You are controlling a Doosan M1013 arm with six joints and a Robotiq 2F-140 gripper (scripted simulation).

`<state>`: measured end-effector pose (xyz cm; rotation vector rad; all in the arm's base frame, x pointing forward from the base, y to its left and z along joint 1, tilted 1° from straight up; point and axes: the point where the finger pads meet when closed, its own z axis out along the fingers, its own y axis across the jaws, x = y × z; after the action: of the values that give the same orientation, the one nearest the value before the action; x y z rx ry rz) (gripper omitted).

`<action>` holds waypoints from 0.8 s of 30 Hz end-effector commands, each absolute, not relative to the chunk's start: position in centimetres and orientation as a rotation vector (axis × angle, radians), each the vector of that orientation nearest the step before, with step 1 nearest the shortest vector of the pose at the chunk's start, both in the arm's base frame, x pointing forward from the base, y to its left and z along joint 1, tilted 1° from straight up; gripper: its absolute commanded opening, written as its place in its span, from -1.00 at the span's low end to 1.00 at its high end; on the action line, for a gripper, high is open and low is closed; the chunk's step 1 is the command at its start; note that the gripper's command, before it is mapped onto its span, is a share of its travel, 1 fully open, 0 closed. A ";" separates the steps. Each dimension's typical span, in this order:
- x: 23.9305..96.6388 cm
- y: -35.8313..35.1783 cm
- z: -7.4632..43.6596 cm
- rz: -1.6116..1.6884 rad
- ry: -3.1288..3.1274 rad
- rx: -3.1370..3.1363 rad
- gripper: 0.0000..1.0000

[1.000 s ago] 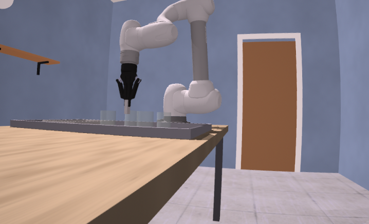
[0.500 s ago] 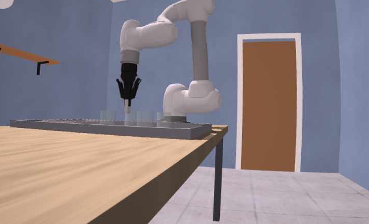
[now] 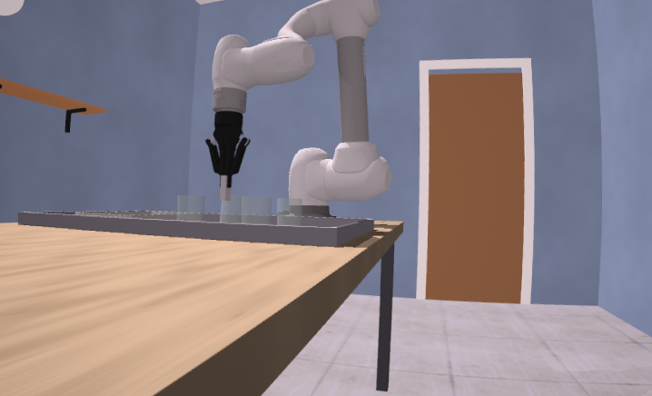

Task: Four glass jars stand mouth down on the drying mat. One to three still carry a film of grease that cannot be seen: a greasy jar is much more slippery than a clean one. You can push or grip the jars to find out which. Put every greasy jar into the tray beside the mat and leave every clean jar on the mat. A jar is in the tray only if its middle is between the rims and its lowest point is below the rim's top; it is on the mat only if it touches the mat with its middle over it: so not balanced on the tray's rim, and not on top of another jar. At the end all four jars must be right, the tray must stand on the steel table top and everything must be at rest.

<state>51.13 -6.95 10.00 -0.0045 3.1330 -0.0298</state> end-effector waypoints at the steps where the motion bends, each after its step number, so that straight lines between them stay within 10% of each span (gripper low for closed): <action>1: 51.2 -6.9 9.7 -0.025 3.141 -0.013 -1.00; 24: 53.6 -6.9 8.9 -0.025 3.141 -0.013 -1.00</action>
<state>52.99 -7.00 8.78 -0.0138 3.1488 -0.0251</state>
